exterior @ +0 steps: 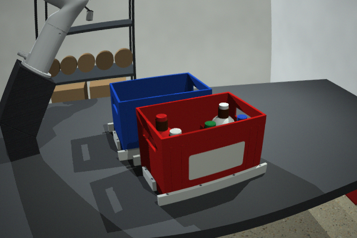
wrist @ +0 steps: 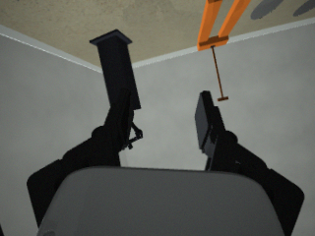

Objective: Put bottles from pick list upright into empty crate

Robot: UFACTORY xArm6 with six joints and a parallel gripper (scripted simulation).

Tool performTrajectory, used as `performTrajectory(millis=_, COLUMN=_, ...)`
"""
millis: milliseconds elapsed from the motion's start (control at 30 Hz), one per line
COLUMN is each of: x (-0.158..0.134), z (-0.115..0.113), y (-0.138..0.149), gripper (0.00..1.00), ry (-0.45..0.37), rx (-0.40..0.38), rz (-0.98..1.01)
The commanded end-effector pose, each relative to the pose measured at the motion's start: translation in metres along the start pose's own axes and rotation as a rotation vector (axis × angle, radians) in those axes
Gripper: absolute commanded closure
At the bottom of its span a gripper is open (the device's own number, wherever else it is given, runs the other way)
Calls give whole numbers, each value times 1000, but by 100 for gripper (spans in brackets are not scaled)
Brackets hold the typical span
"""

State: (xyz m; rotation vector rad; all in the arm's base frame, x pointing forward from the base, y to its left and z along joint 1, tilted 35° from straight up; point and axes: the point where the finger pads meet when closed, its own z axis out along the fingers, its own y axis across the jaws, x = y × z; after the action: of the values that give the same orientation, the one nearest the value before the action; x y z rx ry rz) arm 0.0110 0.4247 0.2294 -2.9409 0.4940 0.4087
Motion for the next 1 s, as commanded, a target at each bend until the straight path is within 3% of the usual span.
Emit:
performTrajectory(millis=0, x=14, z=-13, y=3, gripper=35, ry=46, rx=23, rz=13)
performTrajectory(millis=67, x=22, z=-19, y=6, gripper=35, ry=84, rx=39, rz=24)
performTrajectory(millis=200, x=29, z=-24, y=8, gripper=35, ry=84, rx=39, rz=24)
performTrajectory(millis=300, x=41, z=-33, y=11, gripper=35, ry=152, rx=72, rz=48)
performTrajectory(millis=433, x=52, z=-42, y=15, gripper=35, ry=152, rx=72, rz=48)
performTrajectory(millis=533, x=64, z=-50, y=19, gripper=35, ry=222, rx=107, rz=76)
performTrajectory(millis=733, x=73, z=-58, y=22, gripper=35, ry=222, rx=107, rz=76)
performTrajectory(millis=833, x=85, z=-66, y=26, gripper=35, ry=293, rx=144, rz=106)
performTrajectory(millis=967, x=98, z=-77, y=31, gripper=35, ry=320, rx=159, rz=119)
